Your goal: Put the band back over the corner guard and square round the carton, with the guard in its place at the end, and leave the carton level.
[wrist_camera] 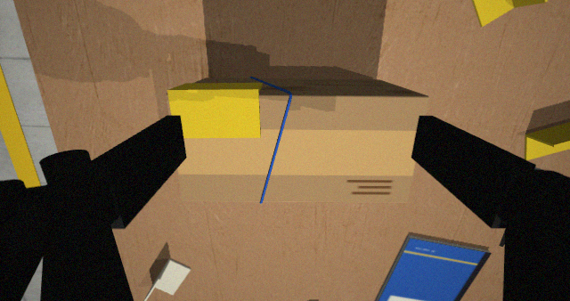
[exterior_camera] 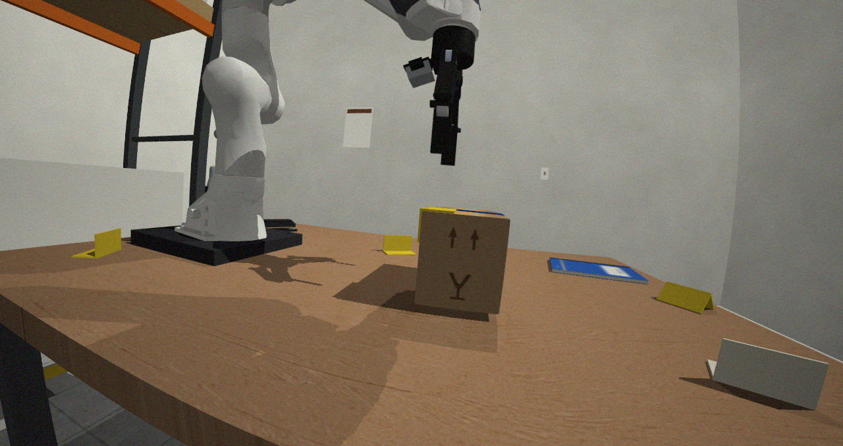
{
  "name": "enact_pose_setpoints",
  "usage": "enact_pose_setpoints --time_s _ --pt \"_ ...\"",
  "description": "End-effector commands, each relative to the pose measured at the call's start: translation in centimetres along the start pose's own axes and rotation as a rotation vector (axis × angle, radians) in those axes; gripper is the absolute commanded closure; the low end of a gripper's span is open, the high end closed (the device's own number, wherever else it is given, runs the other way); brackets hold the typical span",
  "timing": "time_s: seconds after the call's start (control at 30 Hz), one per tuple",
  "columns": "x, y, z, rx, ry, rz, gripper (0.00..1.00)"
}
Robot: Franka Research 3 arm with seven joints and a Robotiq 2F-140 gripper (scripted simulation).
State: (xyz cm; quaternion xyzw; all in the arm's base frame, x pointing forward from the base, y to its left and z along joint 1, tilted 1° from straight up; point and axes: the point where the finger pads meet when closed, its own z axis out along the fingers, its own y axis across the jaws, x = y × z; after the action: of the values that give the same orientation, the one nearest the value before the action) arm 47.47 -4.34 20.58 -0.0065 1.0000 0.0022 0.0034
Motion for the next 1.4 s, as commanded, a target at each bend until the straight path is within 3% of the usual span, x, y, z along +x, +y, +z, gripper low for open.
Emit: enact_pose_setpoints --time_s 0.0,0.4,0.53,0.73,0.77,1.37 --pt "-0.1 -0.1 -0.1 0.003 -0.006 0.01 0.0" --pt "-0.1 -0.1 -0.1 0.003 -0.006 0.013 0.0" --pt "-0.1 -0.4 1.7 0.003 -0.006 0.16 0.0" --pt "-0.1 -0.6 2.9 0.002 -0.006 0.258 0.0" --pt "-0.1 -0.6 2.9 0.002 -0.006 0.258 0.82" --pt "-0.1 -0.6 2.9 0.002 -0.006 0.258 0.82"
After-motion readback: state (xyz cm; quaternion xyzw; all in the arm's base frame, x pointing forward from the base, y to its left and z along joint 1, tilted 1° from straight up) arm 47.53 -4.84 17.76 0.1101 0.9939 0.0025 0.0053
